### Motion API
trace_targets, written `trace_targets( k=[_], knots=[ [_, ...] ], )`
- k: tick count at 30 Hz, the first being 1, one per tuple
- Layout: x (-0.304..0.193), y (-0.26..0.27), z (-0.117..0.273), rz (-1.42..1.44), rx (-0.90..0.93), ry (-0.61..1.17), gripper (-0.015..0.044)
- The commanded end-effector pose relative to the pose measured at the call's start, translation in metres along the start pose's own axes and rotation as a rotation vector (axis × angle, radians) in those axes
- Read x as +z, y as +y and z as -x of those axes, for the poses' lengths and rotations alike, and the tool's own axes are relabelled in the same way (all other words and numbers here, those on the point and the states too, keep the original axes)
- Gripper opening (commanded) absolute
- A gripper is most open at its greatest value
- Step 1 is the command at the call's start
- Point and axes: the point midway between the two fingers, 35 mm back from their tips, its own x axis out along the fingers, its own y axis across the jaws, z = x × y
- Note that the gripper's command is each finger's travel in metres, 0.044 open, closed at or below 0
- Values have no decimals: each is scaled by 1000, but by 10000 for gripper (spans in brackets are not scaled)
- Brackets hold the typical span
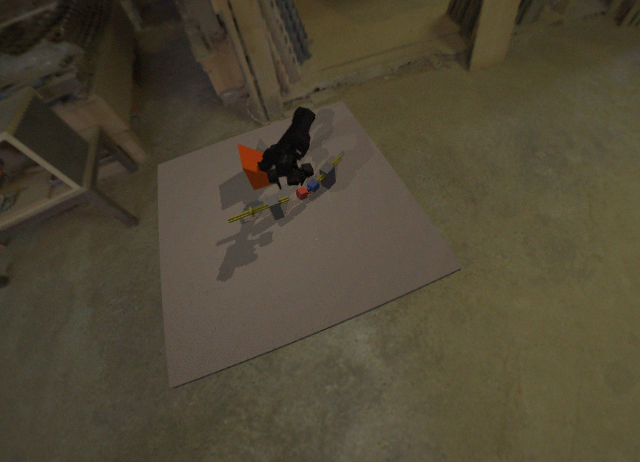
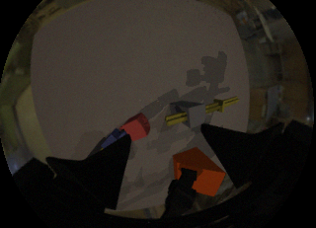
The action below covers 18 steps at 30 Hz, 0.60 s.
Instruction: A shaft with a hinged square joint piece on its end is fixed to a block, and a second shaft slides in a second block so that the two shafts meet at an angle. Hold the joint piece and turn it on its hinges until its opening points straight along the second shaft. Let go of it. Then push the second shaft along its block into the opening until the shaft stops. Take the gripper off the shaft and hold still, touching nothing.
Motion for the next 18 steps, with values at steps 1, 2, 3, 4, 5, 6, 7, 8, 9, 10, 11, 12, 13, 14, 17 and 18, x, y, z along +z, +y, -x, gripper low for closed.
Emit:
trace_targets(
  k=[1,2,3,4,5,6,7,8,9,10,11,12,13,14,17,18],
  knots=[
    [0,0,-1,-103,-5,0,440],
    [0,0,-1,-132,-5,0,440],
    [0,0,-1,-161,-6,0,440],
    [0,0,-2,-190,-6,0,440],
    [0,0,-2,-218,-7,1,440],
    [0,1,-2,-247,-7,1,440],
    [0,1,-3,-276,-7,1,440],
    [0,1,-3,-305,-8,2,440],
    [0,1,-3,-334,-8,2,440],
    [0,1,-3,-363,-9,2,440],
    [0,1,-4,-392,-9,2,440],
    [0,1,-4,-421,-10,2,440],
    [0,1,-4,-449,-10,3,440],
    [0,1,-5,-478,-11,3,440],
    [0,1,-5,-565,-12,3,440],
    [0,1,-6,-594,-13,3,440]
  ],
)
